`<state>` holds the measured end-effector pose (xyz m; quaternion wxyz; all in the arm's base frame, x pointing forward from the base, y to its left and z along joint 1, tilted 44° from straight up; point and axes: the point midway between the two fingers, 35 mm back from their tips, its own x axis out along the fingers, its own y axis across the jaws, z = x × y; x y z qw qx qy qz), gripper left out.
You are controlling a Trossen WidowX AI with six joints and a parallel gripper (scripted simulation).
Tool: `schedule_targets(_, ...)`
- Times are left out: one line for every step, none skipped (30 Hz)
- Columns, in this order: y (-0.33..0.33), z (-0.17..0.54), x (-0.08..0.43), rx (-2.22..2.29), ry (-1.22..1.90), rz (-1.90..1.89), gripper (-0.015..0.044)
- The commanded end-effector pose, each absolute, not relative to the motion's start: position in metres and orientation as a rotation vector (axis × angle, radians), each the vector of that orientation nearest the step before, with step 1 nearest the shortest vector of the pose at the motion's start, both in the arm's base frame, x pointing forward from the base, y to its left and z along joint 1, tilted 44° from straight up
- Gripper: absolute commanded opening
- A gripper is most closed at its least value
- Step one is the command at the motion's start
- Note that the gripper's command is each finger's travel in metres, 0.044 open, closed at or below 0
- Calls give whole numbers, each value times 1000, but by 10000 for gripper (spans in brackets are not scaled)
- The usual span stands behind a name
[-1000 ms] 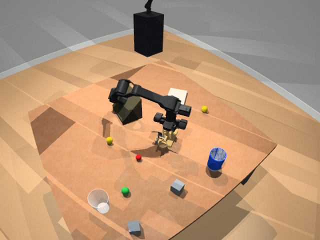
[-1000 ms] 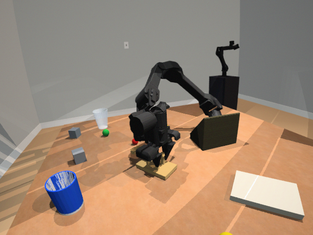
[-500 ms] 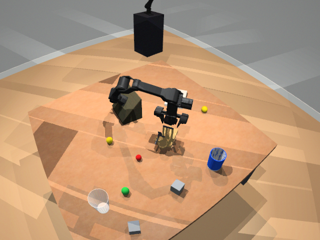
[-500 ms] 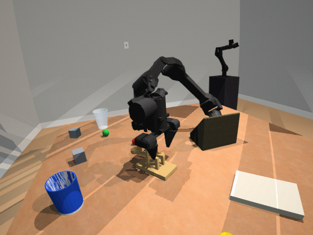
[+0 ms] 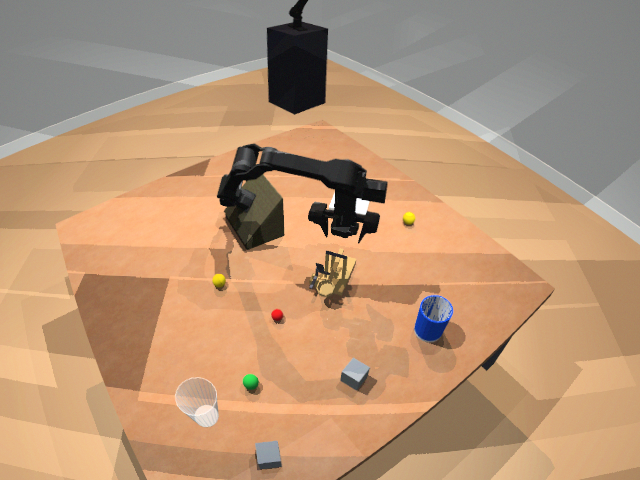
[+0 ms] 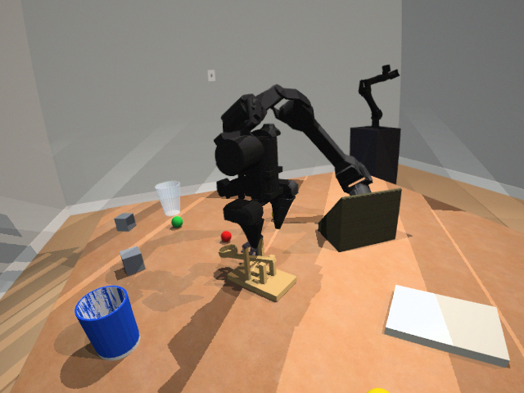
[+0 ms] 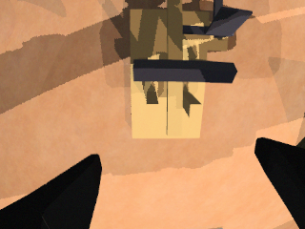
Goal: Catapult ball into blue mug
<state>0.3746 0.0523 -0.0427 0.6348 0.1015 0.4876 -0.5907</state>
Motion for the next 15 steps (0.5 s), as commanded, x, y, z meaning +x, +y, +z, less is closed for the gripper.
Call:
schedule_targets(52, -44, 373, 127, 1202, -1272, 440)
schedule_targets(52, -44, 373, 102, 1224, -1251, 440)
schedule_targets(52, -44, 373, 77, 1245, -1229, 440)
schedule_targets(52, -44, 373, 51, 1266, -1207, 440)
schedule_targets(52, -44, 373, 26, 1286, -1185, 440)
schedule_targets(52, -44, 373, 0, 1307, -1162, 440)
schedule_targets(52, -44, 373, -25, 1327, -1140, 440)
schedule_targets(52, -44, 373, -50, 1347, -1117, 440)
schedule_targets(52, -44, 373, -76, 1366, -1093, 440)
schedule_targets(52, -44, 373, -101, 1385, -1070, 440)
schedule_targets(53, -44, 373, -126, 1404, -1046, 440)
schedule_targets(53, -44, 373, -152, 1423, -1022, 440)
schedule_targets(53, -44, 373, -177, 1441, -998, 440)
schedule_targets(53, -44, 373, -202, 1459, -973, 440)
schedule_targets(53, -44, 373, -228, 1477, -949, 440)
